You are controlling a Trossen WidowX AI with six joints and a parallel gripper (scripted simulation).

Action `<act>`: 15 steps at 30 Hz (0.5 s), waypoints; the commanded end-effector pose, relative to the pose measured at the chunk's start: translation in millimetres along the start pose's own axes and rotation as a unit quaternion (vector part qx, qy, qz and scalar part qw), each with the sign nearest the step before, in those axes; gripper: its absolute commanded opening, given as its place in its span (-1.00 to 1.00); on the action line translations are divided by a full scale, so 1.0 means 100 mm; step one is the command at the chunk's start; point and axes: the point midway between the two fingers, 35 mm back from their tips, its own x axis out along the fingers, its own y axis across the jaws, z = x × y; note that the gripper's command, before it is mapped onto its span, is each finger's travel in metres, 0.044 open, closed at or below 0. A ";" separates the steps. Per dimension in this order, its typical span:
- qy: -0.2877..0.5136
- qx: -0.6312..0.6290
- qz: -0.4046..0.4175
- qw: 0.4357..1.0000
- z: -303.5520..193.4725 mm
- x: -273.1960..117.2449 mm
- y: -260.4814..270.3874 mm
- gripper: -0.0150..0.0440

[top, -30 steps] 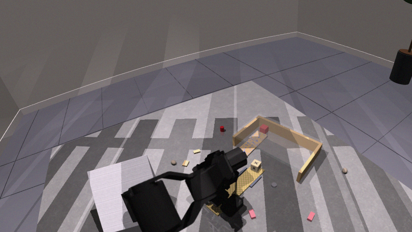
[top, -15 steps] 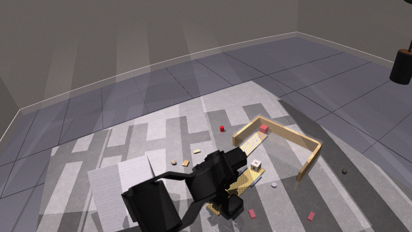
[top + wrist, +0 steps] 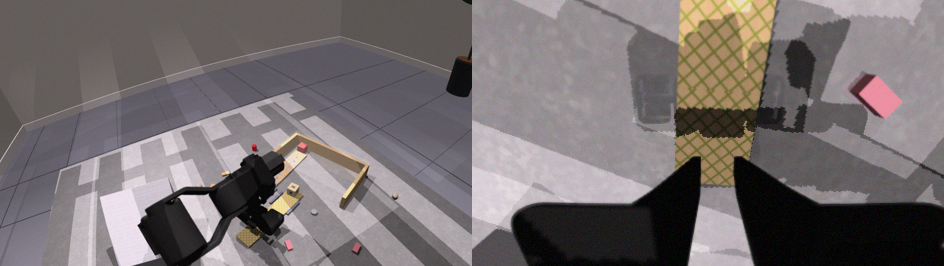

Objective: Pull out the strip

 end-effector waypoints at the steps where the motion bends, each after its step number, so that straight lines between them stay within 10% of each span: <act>1: 0.001 -0.028 0.003 1.000 0.15 -0.02 0.00 0.13; 11: 0.000 -0.027 0.003 1.000 0.50 -0.07 -0.05 1.00; 15: -0.001 -0.027 0.003 1.000 0.64 -0.09 -0.07 1.00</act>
